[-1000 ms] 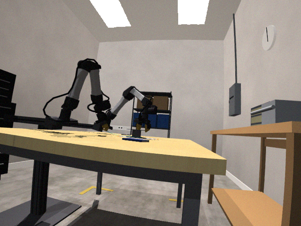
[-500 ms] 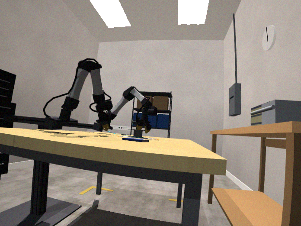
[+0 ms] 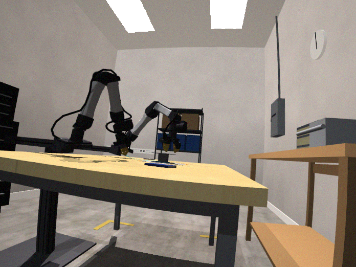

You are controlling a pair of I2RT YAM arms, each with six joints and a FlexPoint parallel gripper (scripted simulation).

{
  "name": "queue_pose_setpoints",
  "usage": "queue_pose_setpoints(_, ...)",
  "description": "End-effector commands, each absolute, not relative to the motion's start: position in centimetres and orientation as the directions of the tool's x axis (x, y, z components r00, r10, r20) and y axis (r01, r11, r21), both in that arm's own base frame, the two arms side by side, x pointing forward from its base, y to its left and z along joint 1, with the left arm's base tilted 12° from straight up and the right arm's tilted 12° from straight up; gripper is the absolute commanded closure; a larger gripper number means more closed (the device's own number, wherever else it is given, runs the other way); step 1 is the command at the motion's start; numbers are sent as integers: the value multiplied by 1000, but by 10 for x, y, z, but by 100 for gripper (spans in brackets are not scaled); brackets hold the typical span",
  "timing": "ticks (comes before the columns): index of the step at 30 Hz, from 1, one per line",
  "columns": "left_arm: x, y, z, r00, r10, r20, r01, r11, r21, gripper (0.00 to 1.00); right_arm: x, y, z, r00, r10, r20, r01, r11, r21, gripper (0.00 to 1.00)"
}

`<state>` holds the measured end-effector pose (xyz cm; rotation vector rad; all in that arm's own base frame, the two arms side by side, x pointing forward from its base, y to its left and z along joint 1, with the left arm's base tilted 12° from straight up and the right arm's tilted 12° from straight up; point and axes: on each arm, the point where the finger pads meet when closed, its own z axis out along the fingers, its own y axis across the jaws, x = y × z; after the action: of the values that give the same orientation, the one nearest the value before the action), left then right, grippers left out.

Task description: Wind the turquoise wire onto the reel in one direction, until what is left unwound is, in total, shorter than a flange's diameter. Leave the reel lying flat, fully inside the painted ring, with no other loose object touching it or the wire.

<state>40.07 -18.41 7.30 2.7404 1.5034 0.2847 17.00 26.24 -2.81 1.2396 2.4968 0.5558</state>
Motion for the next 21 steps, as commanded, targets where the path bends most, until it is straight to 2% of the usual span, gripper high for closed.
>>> queue_pose_setpoints(1,403,-176,102,326,935,141,925,-346,157,18,168,260,-30,-587,804,-95,696,561,449,100)
queue_pose_setpoints(3,407,-163,103,154,982,111,969,-172,180,18,169,260,-29,-587,804,-94,696,560,449,100)
queue_pose_setpoints(5,407,-163,103,154,982,111,969,-172,180,18,169,260,-29,-587,804,-94,696,560,449,100)
queue_pose_setpoints(7,408,-148,104,-54,996,70,979,39,198,18,169,260,-29,-586,804,-94,696,560,449,100)
queue_pose_setpoints(10,400,-121,103,-236,971,36,954,225,196,18,169,261,-29,-586,805,-94,697,560,449,100)
queue_pose_setpoints(17,339,-89,90,-646,763,0,755,639,147,18,170,262,-27,-586,805,-94,697,559,449,100)
queue_pose_setpoints(21,313,-102,81,-770,638,-2,634,764,121,18,170,263,-27,-586,805,-94,697,559,449,100)
